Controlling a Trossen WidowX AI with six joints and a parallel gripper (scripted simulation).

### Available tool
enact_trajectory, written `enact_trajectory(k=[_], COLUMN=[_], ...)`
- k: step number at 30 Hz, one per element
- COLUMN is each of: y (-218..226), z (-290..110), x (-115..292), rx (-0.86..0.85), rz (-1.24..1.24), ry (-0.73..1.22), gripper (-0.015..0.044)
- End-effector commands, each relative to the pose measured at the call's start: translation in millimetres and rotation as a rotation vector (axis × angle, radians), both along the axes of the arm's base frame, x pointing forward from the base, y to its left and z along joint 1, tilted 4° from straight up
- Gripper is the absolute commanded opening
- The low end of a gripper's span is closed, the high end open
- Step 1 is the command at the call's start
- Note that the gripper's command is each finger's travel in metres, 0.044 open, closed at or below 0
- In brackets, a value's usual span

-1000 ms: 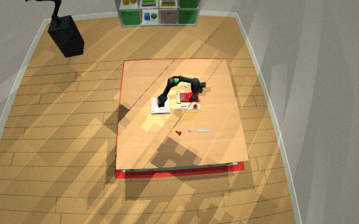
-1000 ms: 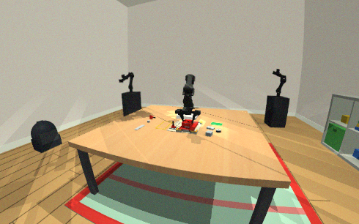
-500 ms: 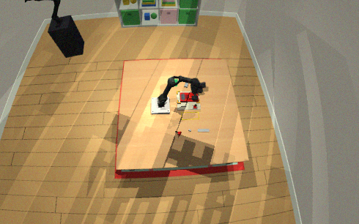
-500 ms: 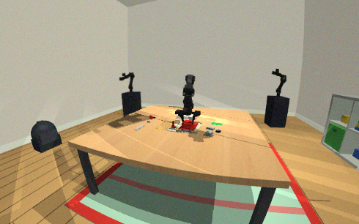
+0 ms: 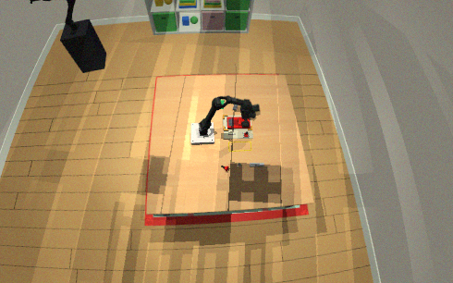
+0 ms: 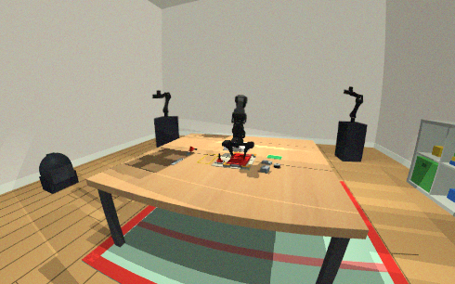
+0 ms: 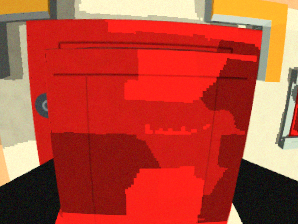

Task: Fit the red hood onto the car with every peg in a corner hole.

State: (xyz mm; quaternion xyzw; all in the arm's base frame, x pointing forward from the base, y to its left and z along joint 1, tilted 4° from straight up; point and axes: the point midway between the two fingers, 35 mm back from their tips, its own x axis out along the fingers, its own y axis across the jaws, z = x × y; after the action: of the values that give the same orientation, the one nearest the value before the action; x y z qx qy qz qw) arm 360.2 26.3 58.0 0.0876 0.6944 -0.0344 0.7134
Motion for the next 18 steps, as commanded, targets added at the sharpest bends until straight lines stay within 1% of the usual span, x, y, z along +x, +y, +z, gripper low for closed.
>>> enact_trajectory(k=[1,5,18], y=[0.3,0.0,0.0], z=[-3.2,-0.6,-0.8], x=[-0.4,-0.1,-0.4], rx=[0.001,0.000,0.000], rz=[-0.004,-0.001,0.000], ry=[0.006,0.002,0.002], gripper=[0.0000,0.0000,0.0341])
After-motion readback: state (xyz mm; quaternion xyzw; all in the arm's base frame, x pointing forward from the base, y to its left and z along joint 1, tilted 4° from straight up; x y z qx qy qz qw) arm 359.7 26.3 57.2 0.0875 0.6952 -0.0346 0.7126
